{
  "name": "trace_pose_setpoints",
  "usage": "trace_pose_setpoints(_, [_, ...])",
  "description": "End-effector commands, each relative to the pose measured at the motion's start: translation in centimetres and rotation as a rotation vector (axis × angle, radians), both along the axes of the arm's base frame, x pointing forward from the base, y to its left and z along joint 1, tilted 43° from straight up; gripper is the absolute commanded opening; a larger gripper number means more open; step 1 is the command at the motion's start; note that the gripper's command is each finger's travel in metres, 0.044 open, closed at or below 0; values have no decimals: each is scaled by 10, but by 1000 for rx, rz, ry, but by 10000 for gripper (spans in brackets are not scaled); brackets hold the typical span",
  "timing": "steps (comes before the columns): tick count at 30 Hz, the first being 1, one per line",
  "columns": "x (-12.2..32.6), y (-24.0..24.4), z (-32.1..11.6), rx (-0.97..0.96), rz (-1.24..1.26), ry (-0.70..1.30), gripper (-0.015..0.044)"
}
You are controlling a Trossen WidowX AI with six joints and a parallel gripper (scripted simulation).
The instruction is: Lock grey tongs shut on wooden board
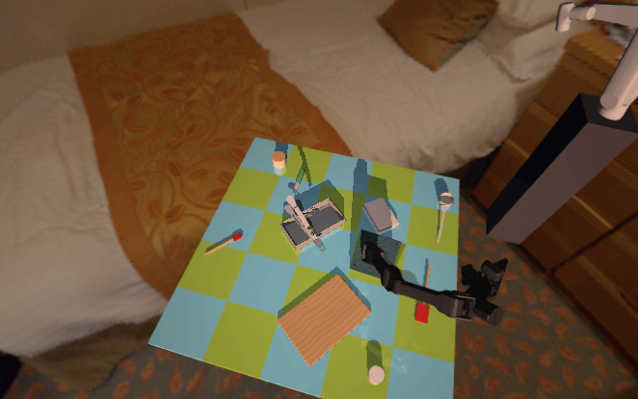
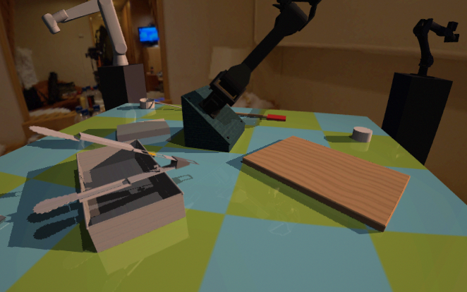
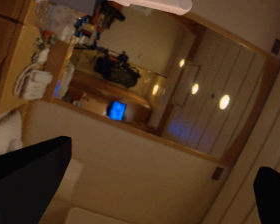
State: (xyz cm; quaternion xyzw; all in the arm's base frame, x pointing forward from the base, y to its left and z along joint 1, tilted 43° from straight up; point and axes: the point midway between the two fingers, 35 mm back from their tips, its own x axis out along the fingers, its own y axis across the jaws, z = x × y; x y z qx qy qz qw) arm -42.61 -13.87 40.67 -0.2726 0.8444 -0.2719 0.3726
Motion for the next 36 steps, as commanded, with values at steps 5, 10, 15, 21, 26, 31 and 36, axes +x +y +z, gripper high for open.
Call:
trace_pose_setpoints(5, [4, -16, -7, 3, 33, -20, 321])
trace_pose_setpoints(10, [25, -76, -32, 32, 185, -74, 190])
trace_pose_setpoints(15, [65, -146, -66, 67, 365, -159, 59])
trace_pose_setpoints(21, [115, -201, -95, 111, 521, -227, -99])
trace_pose_setpoints(26, [183, -251, -128, 183, 721, -282, -150])
trace_pose_setpoints(31, [260, -287, -164, 274, 917, -336, -150])
trace_pose_setpoints(36, [325, -301, -192, 357, 1058, -387, -150])
